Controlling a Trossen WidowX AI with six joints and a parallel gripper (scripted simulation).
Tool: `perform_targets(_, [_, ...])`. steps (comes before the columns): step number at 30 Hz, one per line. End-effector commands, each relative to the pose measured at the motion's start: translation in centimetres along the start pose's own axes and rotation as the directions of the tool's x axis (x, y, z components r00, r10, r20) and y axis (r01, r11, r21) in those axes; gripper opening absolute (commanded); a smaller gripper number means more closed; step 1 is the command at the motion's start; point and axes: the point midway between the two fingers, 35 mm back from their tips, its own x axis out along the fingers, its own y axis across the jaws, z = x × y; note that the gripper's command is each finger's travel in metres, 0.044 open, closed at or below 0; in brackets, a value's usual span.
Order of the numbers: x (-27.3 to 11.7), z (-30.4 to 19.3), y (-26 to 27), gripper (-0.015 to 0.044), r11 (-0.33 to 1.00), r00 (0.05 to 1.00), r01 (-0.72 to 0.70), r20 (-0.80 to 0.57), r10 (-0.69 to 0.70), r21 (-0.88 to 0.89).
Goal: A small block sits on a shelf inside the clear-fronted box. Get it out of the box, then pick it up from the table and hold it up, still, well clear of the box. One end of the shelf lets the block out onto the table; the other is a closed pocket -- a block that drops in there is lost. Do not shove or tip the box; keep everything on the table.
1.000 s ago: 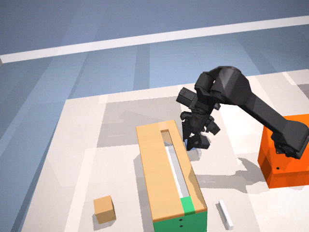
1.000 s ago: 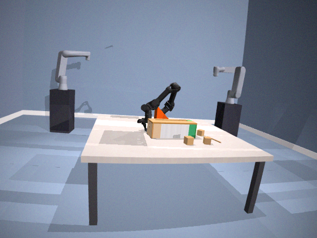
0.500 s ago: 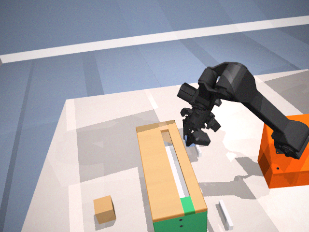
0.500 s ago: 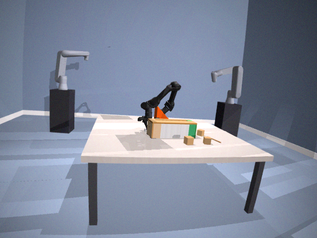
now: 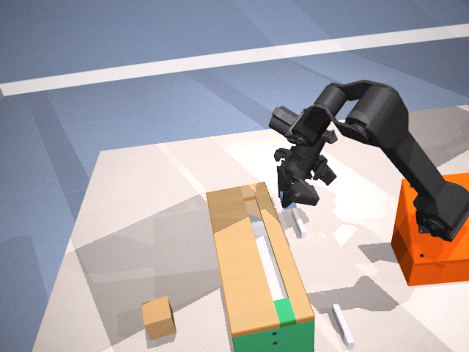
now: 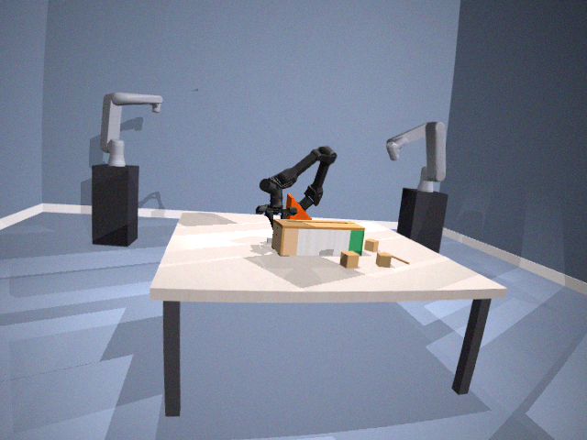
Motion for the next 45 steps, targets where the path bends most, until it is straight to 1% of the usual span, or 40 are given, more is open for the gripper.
perform_targets(1, [-1.2,-0.2,-0.3,0.0000,0.998,1.000,-0.026,0.002,0.026,0.051])
perform_targets(15, [-6.0,-0.6,-2.2,0.0000,0.949,0.990,-0.137,0.001,0.143,0.283])
perform_targets(30, [-10.4,0.3,-4.5,0.0000,0.823,0.964,-0.229,0.004,0.266,0.520])
perform_targets(45, [-10.6,0.3,-4.7,0.0000,0.815,0.962,-0.233,0.004,0.272,0.530])
